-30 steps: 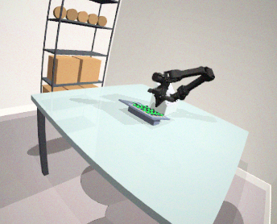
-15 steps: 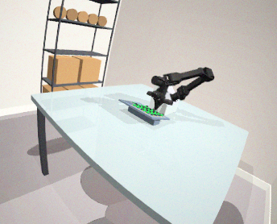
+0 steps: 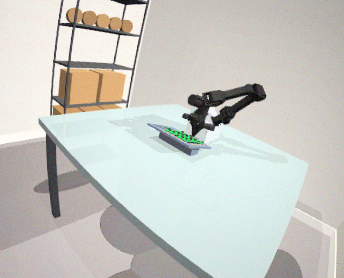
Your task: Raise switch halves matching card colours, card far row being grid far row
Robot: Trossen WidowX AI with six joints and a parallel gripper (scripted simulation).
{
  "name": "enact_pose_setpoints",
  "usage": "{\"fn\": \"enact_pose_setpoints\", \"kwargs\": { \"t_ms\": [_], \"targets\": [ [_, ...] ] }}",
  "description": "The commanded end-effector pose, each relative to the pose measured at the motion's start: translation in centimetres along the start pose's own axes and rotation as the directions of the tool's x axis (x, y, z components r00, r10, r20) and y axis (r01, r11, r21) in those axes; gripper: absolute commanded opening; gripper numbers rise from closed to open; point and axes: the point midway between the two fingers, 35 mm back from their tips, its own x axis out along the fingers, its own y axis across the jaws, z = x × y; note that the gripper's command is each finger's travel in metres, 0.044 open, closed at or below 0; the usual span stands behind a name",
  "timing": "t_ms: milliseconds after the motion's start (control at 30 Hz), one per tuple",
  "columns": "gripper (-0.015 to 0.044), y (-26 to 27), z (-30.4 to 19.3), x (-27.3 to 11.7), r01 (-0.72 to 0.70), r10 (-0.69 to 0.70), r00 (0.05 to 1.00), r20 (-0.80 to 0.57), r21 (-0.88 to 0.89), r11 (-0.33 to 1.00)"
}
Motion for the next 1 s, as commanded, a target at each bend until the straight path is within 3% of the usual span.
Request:
{"fn": "enact_pose_setpoints", "kwargs": {
  "t_ms": [0, 967],
  "targets": [
    [0.0000, 0.04, 0.01, 0.02, -0.004, 0.004, 1.000, 0.002, 0.005, 1.000],
    [0.0000, 0.05, 0.02, 0.41, -0.004, 0.004, 1.000, 0.002, 0.005, 1.000]
  ]
}}
